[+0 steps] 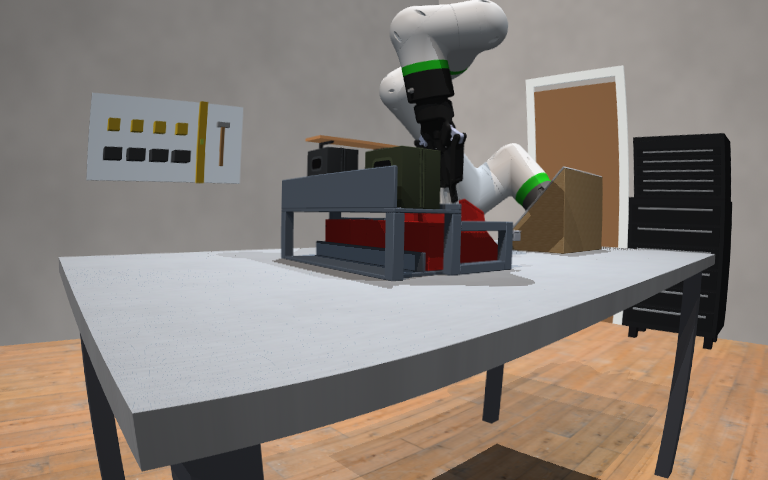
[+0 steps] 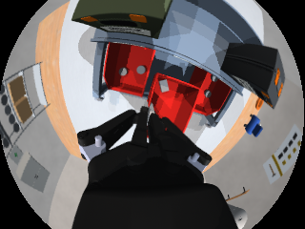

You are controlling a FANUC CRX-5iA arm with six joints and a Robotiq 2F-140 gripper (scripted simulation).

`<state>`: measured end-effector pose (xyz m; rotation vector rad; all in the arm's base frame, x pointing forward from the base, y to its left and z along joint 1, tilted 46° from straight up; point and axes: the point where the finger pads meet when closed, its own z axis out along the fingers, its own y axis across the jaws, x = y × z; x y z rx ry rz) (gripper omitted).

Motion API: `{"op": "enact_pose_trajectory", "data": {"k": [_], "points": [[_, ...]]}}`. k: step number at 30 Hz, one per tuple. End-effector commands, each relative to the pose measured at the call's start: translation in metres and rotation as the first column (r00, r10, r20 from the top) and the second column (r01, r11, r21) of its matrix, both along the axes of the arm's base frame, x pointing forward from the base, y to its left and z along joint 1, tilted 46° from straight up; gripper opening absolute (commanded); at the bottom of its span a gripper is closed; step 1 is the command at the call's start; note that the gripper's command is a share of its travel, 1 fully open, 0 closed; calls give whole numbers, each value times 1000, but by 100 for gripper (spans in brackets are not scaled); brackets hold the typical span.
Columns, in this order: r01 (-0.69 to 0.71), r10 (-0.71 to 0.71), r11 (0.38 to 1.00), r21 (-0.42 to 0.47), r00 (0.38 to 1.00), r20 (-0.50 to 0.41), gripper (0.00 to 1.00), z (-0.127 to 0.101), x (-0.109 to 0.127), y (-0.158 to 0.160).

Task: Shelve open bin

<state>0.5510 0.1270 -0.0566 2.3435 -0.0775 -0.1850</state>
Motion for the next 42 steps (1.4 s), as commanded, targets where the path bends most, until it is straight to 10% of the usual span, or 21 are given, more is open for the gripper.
{"op": "enact_pose_trajectory", "data": {"k": [1,42], "points": [[0,0,1000,0,1000,0,0,0,0,0],[0,0,1000,0,1000,0,0,-8,1,-8]]}}
